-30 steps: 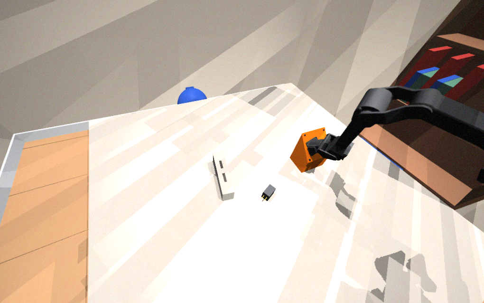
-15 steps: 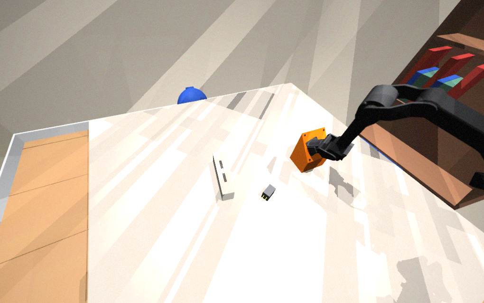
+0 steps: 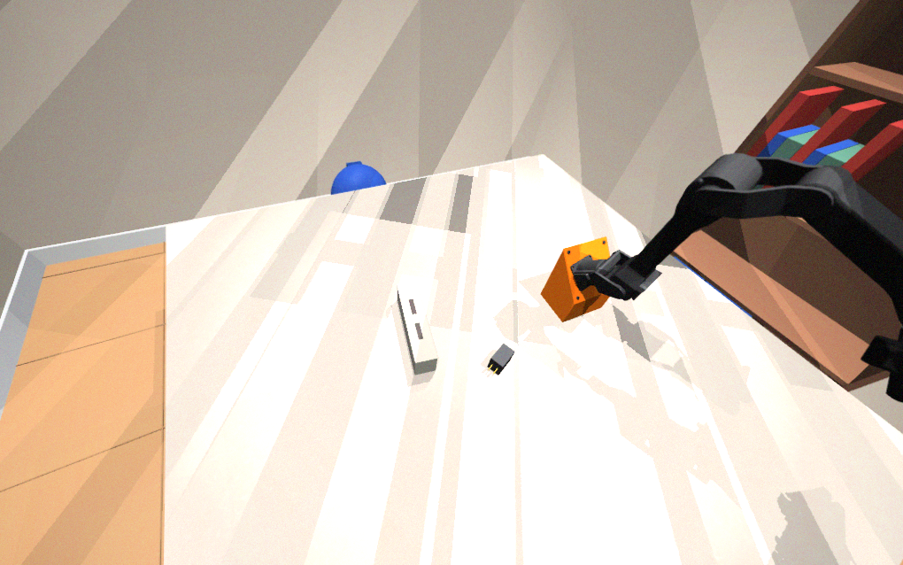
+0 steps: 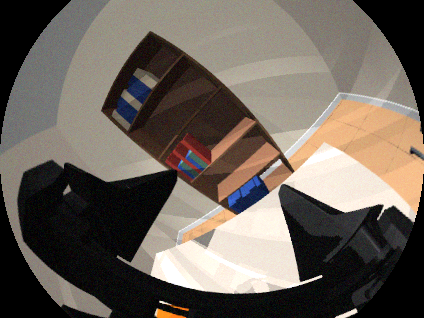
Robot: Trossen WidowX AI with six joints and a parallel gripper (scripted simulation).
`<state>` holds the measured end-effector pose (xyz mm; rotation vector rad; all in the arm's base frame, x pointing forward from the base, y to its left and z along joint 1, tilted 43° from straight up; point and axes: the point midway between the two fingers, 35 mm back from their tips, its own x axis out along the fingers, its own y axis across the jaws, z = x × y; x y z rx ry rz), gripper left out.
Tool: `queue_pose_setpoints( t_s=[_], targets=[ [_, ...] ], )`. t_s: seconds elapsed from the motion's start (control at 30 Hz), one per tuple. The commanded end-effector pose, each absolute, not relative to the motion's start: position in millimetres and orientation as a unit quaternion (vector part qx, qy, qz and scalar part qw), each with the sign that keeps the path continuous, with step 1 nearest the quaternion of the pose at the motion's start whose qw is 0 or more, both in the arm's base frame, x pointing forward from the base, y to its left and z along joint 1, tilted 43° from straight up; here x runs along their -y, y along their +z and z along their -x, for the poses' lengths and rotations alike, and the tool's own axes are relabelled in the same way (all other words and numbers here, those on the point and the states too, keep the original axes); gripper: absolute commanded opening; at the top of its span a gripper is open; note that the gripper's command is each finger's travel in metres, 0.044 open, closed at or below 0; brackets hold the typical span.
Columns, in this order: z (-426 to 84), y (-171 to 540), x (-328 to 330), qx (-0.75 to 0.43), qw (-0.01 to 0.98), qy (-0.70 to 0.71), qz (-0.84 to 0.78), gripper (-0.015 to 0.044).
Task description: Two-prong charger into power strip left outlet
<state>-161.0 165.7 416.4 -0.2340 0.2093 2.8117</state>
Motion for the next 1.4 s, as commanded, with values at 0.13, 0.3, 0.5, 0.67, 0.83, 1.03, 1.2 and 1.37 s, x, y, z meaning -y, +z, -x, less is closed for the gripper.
queue_pose_setpoints(
  t_s=[0.13, 0.3, 0.5, 0.67, 0.83, 1.03, 1.2, 1.37],
  targets=[
    [141.0, 400.6, -201.0, -0.099, 0.224, 0.965, 0.091, 0.0440],
    [130.7, 393.7, -213.9, -0.109, 0.249, 0.958, 0.094, 0.0440],
    [112.8, 381.3, -232.9, -0.128, 0.287, 0.944, 0.100, 0.0440],
    [96.2, 370.9, -246.9, -0.143, 0.318, 0.931, 0.104, 0.0440],
    [78.3, 360.6, -259.2, -0.160, 0.350, 0.917, 0.108, 0.0440],
    [55.6, 348.4, -271.5, -0.178, 0.385, 0.899, 0.111, 0.0440],
    [35.8, 338.3, -279.7, -0.193, 0.414, 0.883, 0.113, 0.0440],
    [15.6, 327.7, -285.6, -0.208, 0.440, 0.866, 0.114, 0.0440]
  ],
)
